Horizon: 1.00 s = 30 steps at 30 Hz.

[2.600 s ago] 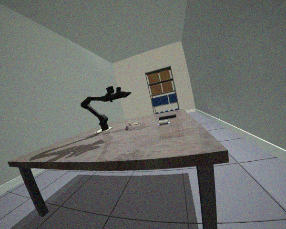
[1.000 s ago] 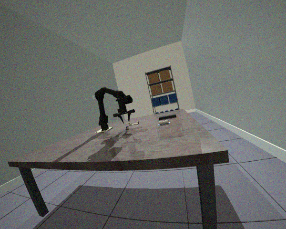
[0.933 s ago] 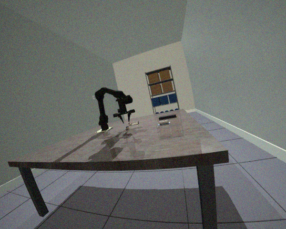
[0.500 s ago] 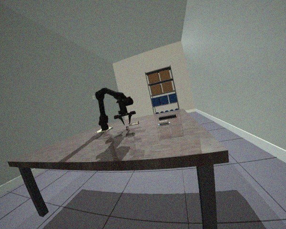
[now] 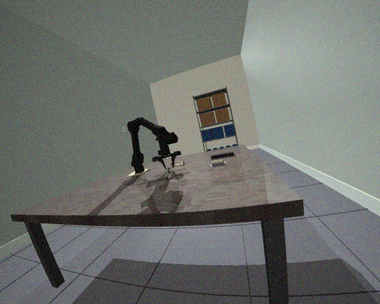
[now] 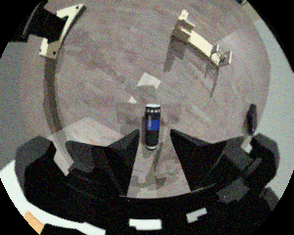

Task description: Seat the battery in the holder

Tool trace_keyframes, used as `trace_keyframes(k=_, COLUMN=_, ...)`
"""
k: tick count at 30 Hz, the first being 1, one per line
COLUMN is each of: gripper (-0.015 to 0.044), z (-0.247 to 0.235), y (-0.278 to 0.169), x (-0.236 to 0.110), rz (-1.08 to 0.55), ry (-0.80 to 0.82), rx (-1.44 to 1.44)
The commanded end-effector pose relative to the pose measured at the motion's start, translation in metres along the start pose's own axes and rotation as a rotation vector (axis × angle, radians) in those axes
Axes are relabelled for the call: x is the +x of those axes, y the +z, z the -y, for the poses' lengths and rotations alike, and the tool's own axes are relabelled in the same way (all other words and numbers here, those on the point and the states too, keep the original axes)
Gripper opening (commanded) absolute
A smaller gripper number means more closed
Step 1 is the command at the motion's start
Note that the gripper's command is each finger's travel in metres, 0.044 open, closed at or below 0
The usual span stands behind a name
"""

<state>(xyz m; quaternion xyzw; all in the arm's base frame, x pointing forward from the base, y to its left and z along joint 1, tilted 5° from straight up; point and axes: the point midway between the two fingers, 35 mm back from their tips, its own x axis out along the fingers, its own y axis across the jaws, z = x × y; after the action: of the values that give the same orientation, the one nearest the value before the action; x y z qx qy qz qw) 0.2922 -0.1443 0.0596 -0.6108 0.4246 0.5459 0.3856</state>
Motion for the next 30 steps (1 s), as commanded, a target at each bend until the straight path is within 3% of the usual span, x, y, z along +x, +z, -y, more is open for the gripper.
trace_keyframes(k=1, gripper=0.0221, z=-0.003, y=0.003, x=0.011, rz=0.012, ry=0.017, rx=-0.004)
trace_keyframes(k=4, gripper=0.0221, z=-0.003, y=0.003, x=0.011, rz=0.012, ry=0.017, rx=-0.004)
trace_keyframes(k=8, gripper=0.0116, z=-0.003, y=0.003, x=0.011, rz=0.012, ry=0.017, rx=-0.004)
trace_keyframes(k=16, gripper=0.0063, z=-0.003, y=0.003, x=0.011, rz=0.012, ry=0.017, rx=-0.004)
trace_keyframes(k=21, gripper=0.006, z=-0.003, y=0.003, x=0.01, rz=0.012, ry=0.017, rx=-0.004)
trace_keyframes(k=27, gripper=0.006, z=-0.002, y=0.002, x=-0.034, rz=0.012, ry=0.016, rx=-0.004)
trace_keyframes(k=30, gripper=0.006, z=-0.002, y=0.002, x=-0.039, rz=0.012, ry=0.016, rx=-0.004)
